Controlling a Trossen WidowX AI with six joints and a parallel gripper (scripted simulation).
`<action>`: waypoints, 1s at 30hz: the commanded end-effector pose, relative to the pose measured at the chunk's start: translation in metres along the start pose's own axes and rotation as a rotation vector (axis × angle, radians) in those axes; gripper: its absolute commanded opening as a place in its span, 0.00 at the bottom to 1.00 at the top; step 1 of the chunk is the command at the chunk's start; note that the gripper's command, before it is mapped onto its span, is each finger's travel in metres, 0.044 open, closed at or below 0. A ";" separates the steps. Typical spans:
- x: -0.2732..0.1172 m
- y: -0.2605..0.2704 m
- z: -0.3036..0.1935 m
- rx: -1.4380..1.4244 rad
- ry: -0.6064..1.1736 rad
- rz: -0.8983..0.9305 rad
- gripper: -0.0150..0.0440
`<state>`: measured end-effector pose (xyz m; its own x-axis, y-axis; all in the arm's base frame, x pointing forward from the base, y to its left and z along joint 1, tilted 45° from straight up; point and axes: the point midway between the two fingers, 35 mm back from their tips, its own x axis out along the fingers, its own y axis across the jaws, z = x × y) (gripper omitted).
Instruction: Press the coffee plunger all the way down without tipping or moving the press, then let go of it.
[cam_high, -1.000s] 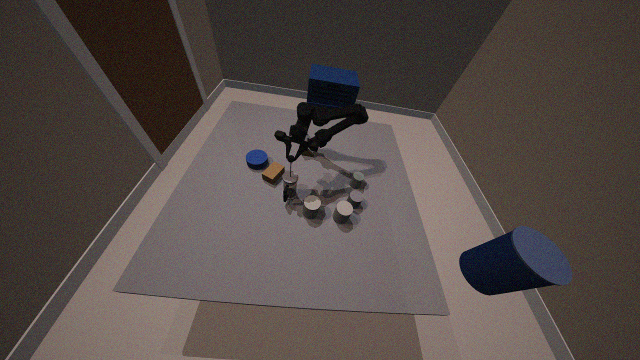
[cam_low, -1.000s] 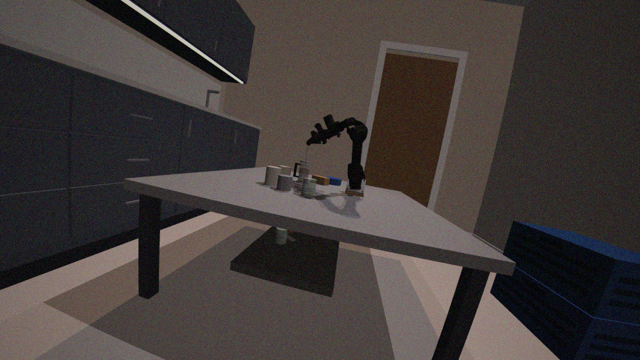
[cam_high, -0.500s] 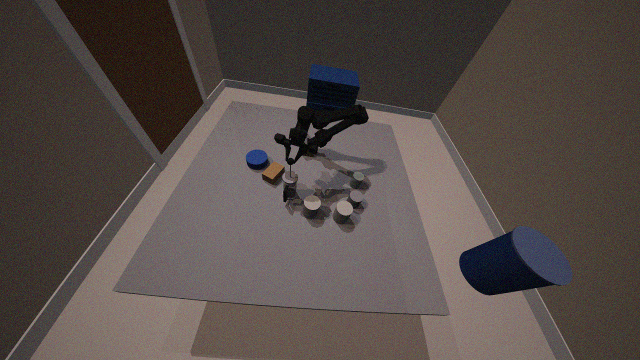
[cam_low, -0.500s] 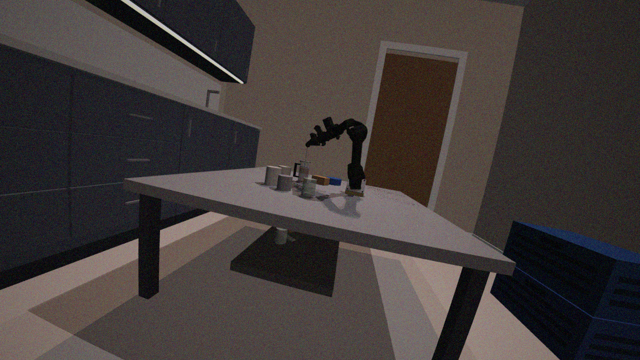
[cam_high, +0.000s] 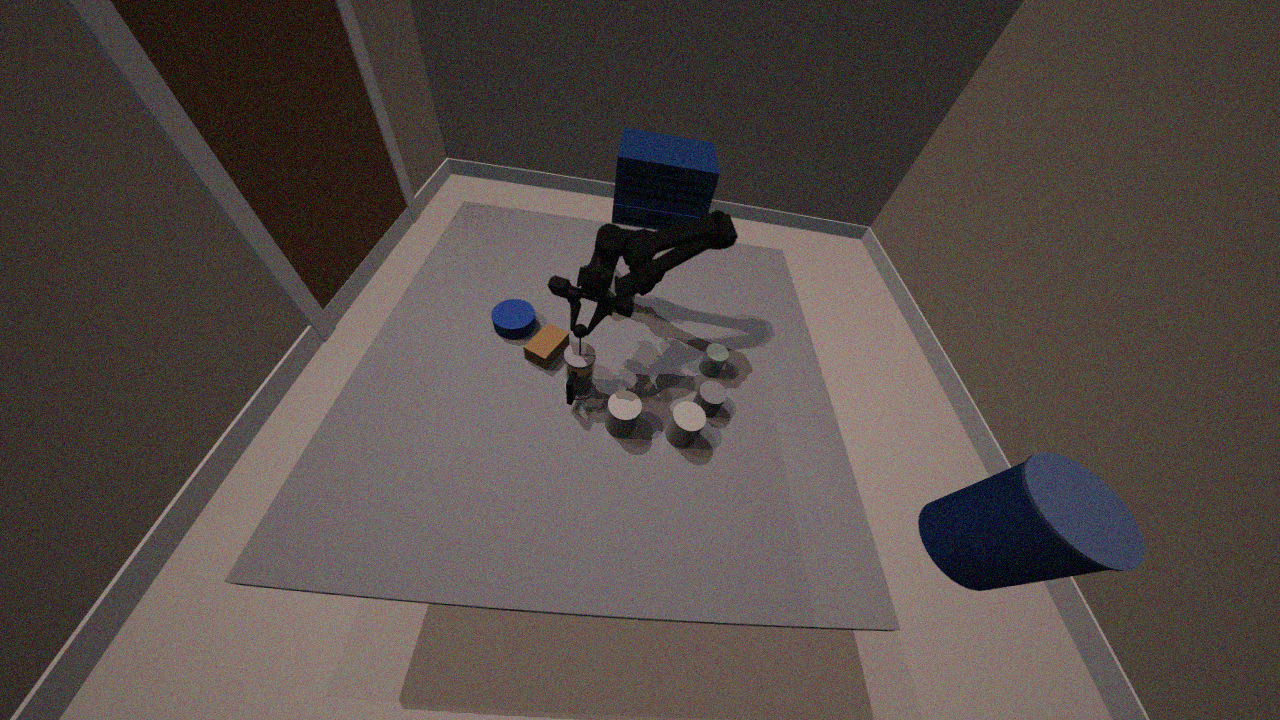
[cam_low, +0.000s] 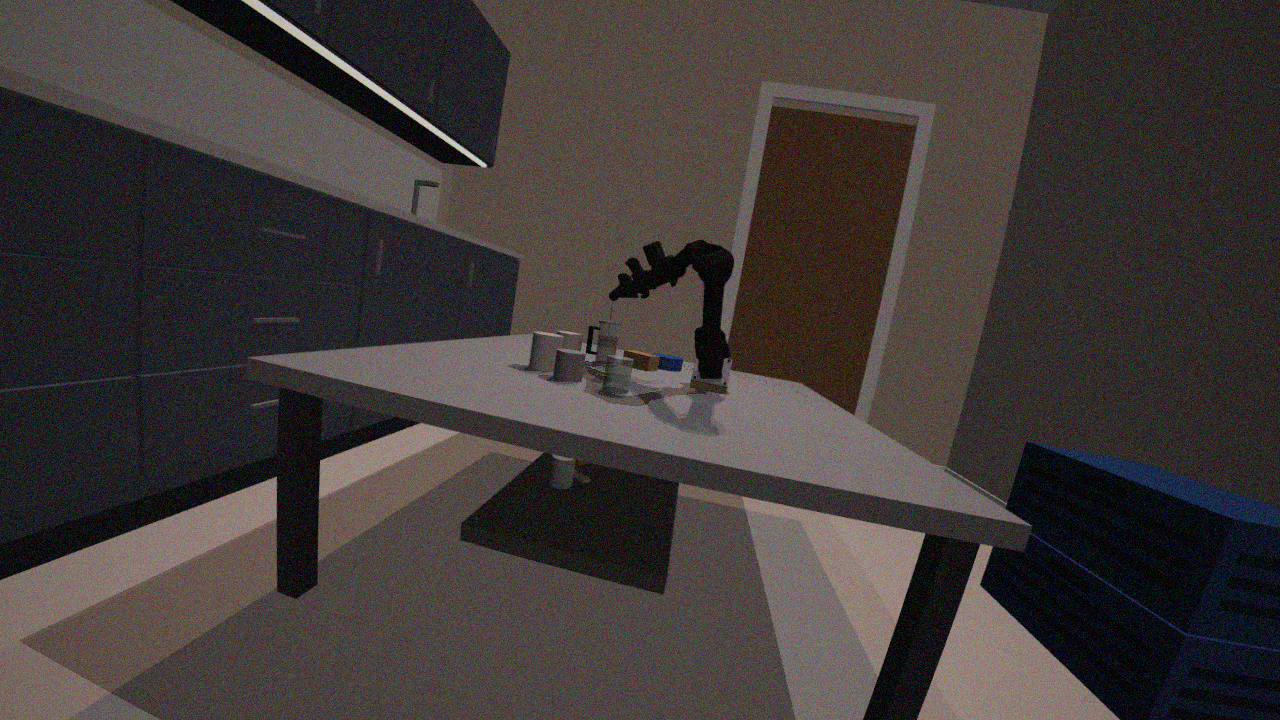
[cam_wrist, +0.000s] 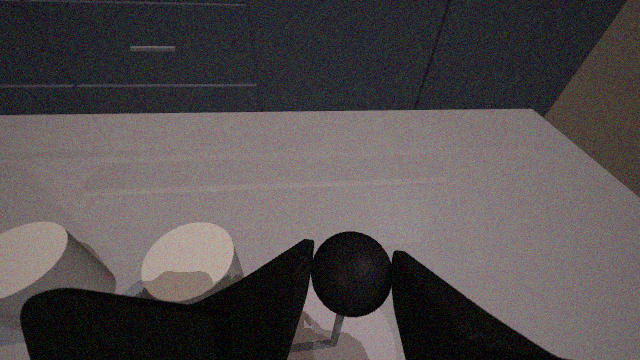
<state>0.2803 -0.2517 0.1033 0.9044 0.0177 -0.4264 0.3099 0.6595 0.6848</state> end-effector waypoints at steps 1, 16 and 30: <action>0.008 -0.002 -0.014 0.009 0.022 -0.009 0.47; 0.021 -0.001 -0.035 0.010 0.020 -0.008 0.47; 0.031 0.002 -0.048 0.011 0.017 -0.005 0.47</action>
<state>0.2928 -0.2214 0.0707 0.9050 0.0087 -0.4254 0.3130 0.6634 0.6796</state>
